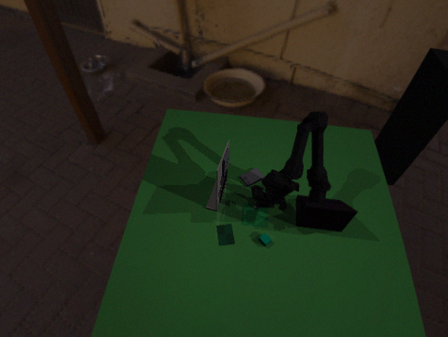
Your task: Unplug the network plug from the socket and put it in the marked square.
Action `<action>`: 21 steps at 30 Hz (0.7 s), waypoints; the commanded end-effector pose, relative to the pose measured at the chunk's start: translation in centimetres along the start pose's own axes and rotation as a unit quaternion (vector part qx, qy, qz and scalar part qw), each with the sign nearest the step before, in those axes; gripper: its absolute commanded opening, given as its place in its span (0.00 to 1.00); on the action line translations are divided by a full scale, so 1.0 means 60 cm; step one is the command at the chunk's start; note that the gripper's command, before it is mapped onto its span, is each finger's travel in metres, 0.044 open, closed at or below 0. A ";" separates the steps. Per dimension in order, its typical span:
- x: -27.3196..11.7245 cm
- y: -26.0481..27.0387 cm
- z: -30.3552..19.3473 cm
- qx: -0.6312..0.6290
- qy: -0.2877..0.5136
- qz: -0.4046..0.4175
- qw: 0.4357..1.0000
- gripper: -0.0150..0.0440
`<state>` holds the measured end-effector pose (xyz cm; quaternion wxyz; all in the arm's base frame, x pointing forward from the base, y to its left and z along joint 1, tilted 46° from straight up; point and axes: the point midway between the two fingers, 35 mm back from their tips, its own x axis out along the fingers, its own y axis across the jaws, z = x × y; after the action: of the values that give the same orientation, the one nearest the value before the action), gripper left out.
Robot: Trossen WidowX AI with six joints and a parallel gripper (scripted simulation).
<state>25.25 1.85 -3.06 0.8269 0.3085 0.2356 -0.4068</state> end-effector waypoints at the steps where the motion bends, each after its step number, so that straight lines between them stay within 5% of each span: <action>1: 0.002 -0.002 0.002 0.004 -0.006 -0.005 1.000 0.25; 21: 0.033 -0.019 -0.001 0.004 -0.004 -0.007 1.000 0.25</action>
<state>25.53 0.51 -4.42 0.8238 0.3108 0.2280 -0.4157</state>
